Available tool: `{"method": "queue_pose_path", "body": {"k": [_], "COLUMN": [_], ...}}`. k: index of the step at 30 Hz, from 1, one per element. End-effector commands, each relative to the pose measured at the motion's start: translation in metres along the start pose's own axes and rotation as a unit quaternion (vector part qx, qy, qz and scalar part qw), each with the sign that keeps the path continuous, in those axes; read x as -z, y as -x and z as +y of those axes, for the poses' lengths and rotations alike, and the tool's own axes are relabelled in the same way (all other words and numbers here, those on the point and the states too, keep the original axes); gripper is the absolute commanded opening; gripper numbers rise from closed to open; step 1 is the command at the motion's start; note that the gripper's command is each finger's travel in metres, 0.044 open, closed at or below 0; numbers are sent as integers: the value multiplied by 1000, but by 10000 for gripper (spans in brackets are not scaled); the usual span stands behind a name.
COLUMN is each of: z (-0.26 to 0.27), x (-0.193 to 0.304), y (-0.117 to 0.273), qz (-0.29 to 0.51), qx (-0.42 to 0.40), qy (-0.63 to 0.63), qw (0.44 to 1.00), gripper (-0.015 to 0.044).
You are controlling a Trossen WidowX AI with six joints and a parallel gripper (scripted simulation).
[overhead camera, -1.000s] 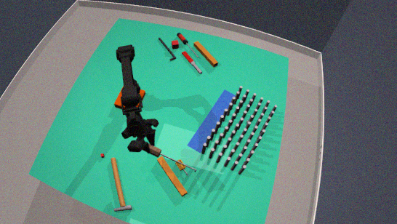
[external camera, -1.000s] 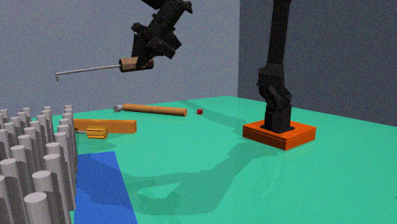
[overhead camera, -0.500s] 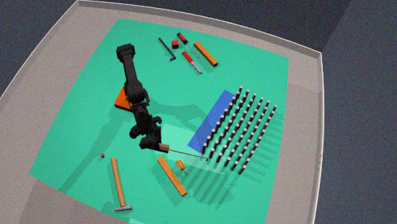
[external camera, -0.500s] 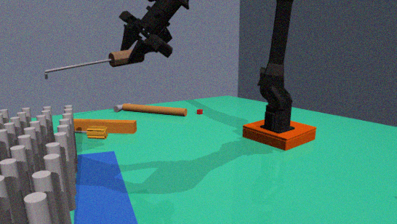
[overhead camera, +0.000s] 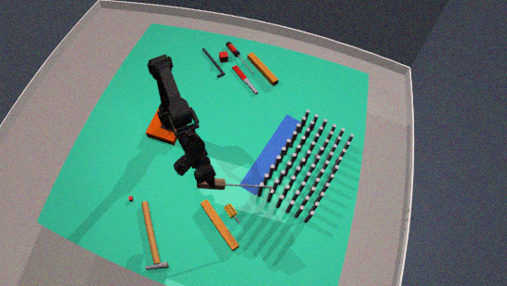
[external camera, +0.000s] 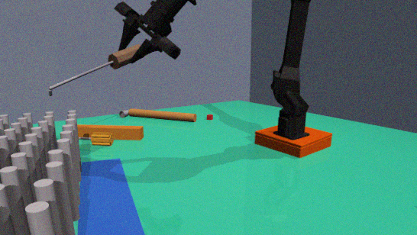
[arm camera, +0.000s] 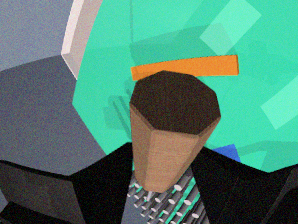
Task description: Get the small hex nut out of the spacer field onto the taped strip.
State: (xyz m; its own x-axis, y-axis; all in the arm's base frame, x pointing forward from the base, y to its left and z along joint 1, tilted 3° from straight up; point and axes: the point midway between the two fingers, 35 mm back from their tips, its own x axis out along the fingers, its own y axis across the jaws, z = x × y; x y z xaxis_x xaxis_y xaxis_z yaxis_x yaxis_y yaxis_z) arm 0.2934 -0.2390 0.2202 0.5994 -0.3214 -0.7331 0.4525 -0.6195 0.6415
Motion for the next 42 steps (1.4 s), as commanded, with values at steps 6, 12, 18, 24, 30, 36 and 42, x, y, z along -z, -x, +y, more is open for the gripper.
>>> {"method": "queue_pose_path", "body": {"k": [6,12,18,24,30,36,42], "z": [-1,-9,-17,-25,-32,-41,-51], "x": [28,47,64,79,91,105,121], "y": [5,4,4,4,5,6,8], "qz": [6,14,21,27,31,38,48], "qx": [-3,7,14,20,24,28,30], "qy": [139,235,327,415,495,574,651], "qw": [990,972,945,909,868,818,757], "gripper": [0,0,0,0,0,0,0]}}
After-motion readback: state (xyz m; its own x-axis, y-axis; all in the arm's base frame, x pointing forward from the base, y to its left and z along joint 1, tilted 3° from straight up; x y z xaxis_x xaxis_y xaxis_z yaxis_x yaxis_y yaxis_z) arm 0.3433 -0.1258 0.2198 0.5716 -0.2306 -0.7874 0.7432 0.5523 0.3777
